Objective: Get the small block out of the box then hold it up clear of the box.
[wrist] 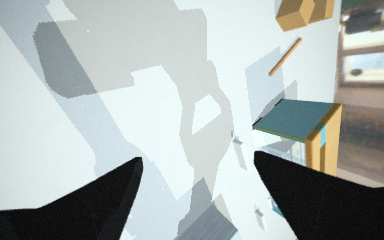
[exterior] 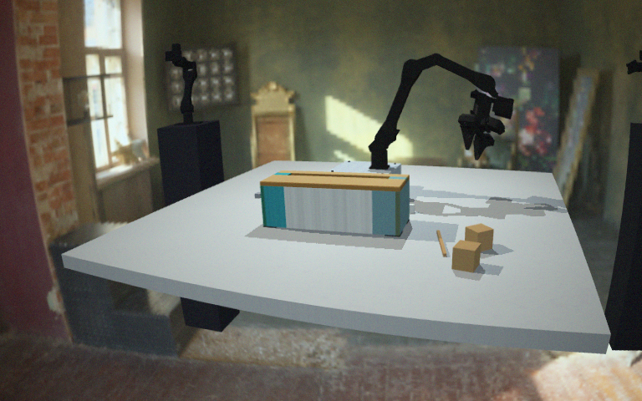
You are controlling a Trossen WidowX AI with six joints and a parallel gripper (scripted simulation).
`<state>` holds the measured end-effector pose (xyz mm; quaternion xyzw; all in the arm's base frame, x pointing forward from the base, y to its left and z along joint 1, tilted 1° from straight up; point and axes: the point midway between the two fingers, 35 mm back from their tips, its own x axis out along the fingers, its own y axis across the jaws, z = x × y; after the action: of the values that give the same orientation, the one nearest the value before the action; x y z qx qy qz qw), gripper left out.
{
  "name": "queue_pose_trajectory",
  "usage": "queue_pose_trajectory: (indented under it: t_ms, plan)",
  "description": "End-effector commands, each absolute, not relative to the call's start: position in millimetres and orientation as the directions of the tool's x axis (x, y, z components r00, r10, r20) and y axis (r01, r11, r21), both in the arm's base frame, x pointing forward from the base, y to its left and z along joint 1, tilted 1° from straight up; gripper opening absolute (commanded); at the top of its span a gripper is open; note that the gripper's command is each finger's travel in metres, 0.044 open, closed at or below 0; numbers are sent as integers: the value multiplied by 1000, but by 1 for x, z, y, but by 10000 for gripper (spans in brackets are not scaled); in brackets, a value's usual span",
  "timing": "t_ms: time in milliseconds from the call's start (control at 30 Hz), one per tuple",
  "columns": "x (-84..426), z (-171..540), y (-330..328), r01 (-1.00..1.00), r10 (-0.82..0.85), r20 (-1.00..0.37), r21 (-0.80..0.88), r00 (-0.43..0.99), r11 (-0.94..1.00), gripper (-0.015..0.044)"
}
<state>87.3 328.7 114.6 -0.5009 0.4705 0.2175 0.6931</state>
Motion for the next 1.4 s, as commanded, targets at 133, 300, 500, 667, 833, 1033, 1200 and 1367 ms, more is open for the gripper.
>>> queue_pose_trajectory:
  t_ms: [133,300,500,667,833,1033,1200,1367]
  plan:
    - [188,112,277,-496,-241,-945,-322,221,807,400]
    - [241,116,232,-221,-212,-971,-231,109,948,400]
    - [290,119,165,151,-140,-990,-138,6,979,400]
    - [317,119,101,450,-65,-997,-80,-48,889,400]
    - [330,118,38,707,44,-995,-30,-86,706,400]
    - [330,118,-42,927,194,-979,12,-65,374,400]
    - [317,119,-108,998,303,-953,30,15,46,400]
    - [310,120,-127,998,330,-943,32,48,-54,400]
